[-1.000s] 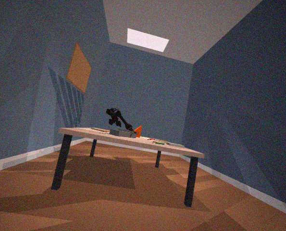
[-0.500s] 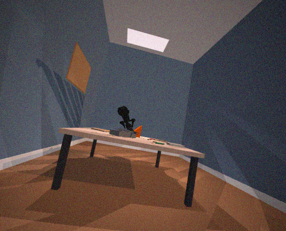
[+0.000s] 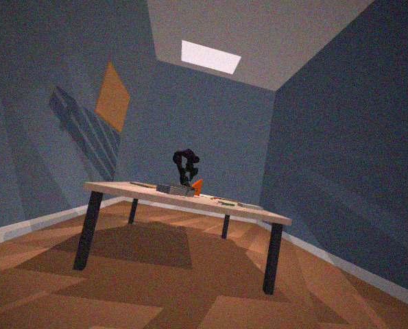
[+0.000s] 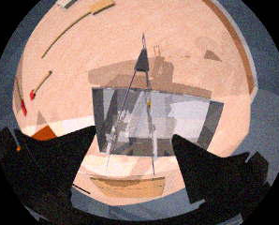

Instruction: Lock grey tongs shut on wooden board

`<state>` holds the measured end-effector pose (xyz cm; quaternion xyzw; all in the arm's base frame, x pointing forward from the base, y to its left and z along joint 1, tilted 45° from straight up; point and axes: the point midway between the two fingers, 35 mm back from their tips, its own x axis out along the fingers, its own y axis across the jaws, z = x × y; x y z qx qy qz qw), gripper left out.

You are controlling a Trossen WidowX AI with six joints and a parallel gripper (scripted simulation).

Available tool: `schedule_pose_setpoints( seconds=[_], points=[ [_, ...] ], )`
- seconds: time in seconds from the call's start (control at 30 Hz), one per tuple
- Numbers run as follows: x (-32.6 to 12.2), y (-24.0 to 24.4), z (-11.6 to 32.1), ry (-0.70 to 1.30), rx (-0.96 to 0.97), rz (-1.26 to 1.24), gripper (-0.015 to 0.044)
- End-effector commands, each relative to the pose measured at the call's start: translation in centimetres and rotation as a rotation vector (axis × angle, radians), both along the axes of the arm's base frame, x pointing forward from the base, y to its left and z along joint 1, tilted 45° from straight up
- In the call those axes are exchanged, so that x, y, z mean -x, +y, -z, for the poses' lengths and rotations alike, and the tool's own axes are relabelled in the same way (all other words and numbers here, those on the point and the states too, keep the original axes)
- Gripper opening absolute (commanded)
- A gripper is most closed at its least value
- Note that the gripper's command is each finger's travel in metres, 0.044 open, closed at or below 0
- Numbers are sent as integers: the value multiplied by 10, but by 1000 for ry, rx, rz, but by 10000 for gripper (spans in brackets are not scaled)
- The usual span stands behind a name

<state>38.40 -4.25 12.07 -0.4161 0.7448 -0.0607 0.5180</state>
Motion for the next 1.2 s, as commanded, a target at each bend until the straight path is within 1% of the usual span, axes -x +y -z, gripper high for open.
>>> schedule_pose_setpoints(
  seconds=[0.0,0.27,1.17],
  points=[
    [3,-1,-1,8,11,-10,440],
    [3,-3,1,8,11,-10,440],
    [4,-33,32,7,9,-10,440]
  ],
)
